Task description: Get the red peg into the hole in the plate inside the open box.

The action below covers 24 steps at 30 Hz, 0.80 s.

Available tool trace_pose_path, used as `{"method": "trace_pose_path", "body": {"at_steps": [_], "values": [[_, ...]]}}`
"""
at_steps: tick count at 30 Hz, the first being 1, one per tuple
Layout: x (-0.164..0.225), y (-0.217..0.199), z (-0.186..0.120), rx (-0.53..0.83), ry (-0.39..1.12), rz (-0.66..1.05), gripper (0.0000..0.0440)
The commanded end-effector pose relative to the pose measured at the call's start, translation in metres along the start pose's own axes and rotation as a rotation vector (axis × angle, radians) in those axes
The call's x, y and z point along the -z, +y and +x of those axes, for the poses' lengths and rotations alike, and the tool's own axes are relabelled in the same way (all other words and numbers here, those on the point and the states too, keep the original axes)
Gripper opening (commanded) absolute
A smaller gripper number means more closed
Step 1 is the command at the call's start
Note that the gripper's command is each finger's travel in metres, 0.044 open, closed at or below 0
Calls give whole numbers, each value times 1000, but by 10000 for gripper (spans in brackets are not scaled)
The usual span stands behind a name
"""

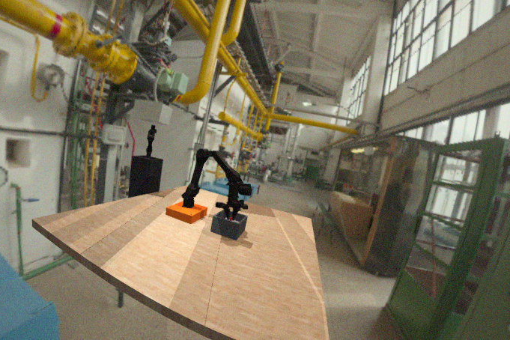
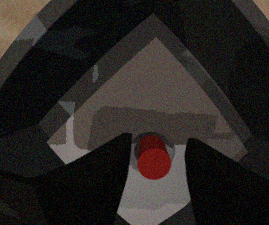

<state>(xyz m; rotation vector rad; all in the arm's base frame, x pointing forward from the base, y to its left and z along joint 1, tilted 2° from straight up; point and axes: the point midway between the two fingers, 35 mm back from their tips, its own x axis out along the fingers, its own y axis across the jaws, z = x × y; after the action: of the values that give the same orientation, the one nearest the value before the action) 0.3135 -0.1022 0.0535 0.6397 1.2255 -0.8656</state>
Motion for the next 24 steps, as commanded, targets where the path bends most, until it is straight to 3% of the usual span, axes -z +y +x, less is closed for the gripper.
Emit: {"method": "trace_pose_path", "body": {"at_steps": [1, 4, 14, 24], "values": [[-8, 4, 0, -1, -7, -10, 147], [-16, 8, 2, -3, -11, -23, 197], [-46, 18, 2, -10, -52, -47, 436], [-79, 21, -7, -29, -138, -30, 440]]}}
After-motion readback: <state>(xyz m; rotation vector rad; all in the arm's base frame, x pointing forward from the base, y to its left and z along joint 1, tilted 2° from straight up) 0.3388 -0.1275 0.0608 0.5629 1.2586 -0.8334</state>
